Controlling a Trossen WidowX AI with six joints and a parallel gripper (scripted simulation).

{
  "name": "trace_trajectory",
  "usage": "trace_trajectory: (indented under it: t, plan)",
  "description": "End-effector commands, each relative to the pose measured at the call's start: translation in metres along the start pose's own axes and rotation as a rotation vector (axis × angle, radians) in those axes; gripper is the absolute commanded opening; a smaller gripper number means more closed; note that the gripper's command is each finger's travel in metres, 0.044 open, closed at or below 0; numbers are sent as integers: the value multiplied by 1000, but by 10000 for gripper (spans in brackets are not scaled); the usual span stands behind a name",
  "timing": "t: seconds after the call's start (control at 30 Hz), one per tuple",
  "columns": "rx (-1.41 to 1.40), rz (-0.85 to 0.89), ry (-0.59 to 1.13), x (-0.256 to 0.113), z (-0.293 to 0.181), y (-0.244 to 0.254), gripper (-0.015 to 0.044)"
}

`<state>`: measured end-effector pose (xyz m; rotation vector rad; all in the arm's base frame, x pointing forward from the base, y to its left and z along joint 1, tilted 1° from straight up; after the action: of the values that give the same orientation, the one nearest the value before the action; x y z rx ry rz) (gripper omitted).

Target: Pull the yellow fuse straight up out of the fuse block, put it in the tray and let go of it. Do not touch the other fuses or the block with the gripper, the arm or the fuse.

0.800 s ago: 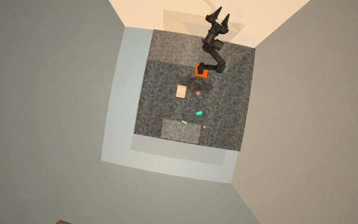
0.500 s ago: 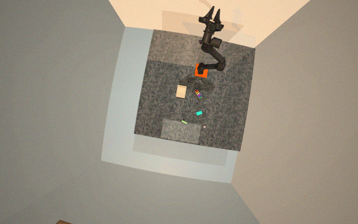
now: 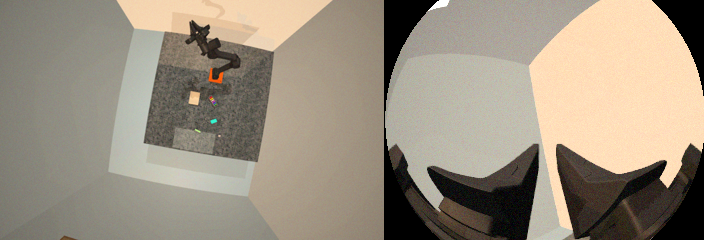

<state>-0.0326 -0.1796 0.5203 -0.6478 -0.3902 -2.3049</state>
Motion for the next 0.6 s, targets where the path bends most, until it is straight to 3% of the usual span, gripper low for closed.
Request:
trace_trajectory:
  t: [0.0,0.2,0.57]
  plan:
    - [12,159,88,-10,-16,30,66]
    - [51,364,208,-29,-36,68,66]
    - [105,781,464,-101,-67,136,66]
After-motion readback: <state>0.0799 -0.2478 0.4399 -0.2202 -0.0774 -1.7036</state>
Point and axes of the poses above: the point midway between the two fingers, 35 mm back from their tips, its own x axis out along the fingers, its own y axis across the jaws, z = x × y, the point moved 10 cm from there along -x, back along the fingers, and after that the axes turned 7 degrees about -x, right-handed, at the moved point
